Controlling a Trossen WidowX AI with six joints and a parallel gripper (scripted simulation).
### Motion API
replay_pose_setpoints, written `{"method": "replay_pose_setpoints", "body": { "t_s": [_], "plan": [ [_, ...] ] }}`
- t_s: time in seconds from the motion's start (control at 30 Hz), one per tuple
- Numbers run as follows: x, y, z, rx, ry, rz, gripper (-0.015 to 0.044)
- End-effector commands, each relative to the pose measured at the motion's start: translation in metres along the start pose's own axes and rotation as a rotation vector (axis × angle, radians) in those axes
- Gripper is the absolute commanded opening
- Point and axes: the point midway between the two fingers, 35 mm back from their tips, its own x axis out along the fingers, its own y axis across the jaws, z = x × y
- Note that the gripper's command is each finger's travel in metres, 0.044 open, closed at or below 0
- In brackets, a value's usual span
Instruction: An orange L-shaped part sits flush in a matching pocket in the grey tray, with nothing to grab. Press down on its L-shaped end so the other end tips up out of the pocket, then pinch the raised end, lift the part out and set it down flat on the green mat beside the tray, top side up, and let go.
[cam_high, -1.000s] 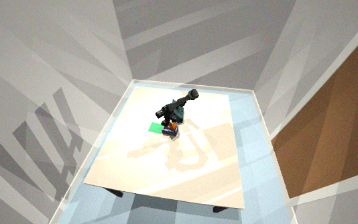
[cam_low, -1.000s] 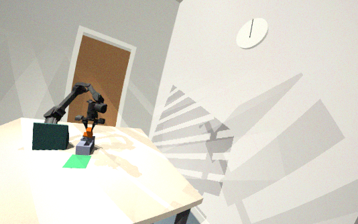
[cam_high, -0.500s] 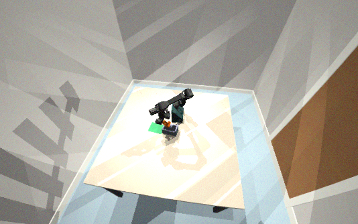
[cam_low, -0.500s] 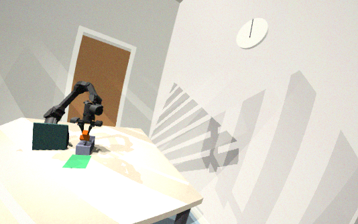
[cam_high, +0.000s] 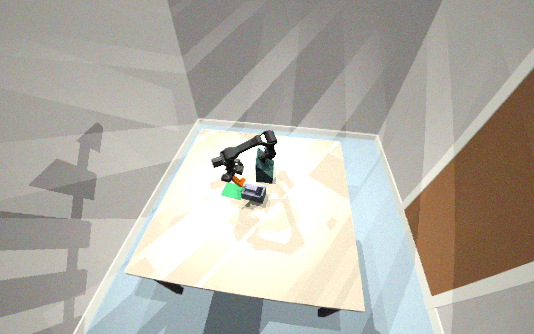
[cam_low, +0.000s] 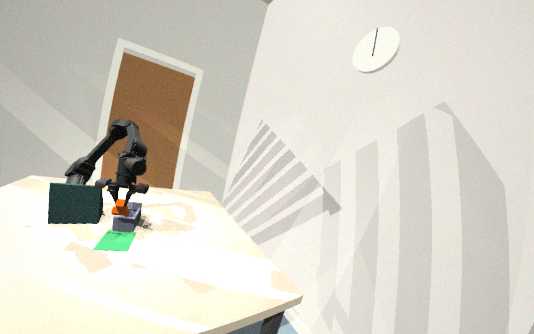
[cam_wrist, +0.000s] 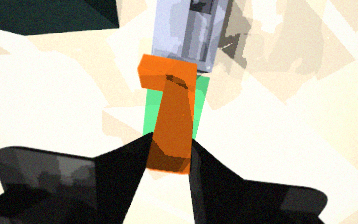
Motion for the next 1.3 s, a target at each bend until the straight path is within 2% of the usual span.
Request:
{"method": "replay_pose_setpoints", "body": {
  "t_s": [0.0,0.17,1.27],
  "plan": [
    [-0.002,0.0,-0.018,-0.005,0.007,-0.004,0.0],
    [-0.002,0.001,-0.035,-0.005,0.008,-0.004,0.0],
    [0.046,0.001,-0.035,-0.006,0.006,-0.004,0.0]
  ]
}}
